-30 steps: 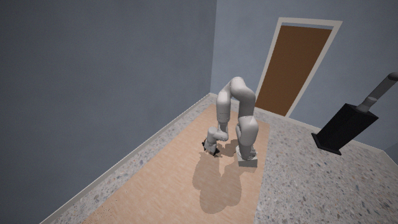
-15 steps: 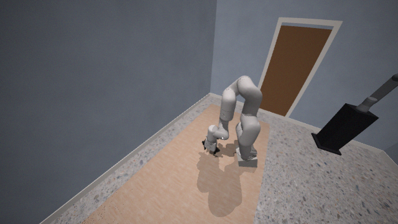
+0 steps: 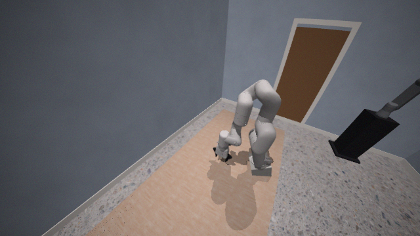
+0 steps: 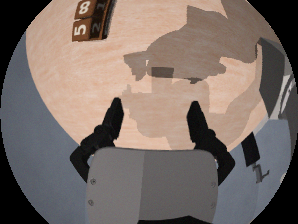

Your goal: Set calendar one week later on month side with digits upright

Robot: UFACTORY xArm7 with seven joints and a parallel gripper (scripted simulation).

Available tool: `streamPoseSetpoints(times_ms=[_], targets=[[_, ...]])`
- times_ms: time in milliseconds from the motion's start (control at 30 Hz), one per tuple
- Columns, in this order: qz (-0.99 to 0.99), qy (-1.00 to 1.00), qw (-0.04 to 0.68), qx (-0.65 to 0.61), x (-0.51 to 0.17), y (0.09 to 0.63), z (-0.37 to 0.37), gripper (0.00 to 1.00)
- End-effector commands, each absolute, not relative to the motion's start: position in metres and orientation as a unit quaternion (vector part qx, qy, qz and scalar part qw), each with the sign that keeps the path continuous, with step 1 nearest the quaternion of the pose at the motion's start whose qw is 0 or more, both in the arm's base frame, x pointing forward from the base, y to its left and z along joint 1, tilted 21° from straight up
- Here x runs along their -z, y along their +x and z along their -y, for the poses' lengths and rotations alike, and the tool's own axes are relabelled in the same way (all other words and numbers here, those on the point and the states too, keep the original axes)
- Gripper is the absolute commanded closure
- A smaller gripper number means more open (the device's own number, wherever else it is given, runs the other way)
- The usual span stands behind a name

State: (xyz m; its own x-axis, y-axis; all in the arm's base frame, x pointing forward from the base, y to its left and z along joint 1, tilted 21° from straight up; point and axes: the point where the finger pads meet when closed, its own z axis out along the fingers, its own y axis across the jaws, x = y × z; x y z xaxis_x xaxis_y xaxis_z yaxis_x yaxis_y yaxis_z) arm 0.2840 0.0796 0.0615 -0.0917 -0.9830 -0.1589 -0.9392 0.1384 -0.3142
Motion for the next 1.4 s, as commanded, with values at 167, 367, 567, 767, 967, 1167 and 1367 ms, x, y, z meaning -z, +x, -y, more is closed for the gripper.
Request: streamPoseSetpoints(times_ms=[167,367,567,767,967,1167,1367], targets=[[-0.736,-0.653,0.168,0.066,-0.066,0.300,-0.066,0.00],[-0.736,-0.653,0.168,0.066,-0.068,0.309,-0.058,0.00],[-0.736,-0.653,0.168,0.066,-0.070,0.317,-0.051,0.00],[-0.736,-0.653,0.168,0.066,-0.073,0.330,-0.040,0.00],[-0.736,-0.653,0.168,0.066,-0.074,0.335,-0.036,0.00],[-0.736,-0.653,0.168,0.066,-0.077,0.345,-0.026,0.00],[-0.736,-0.653,0.168,0.066,-0.079,0.352,-0.020,0.00]])
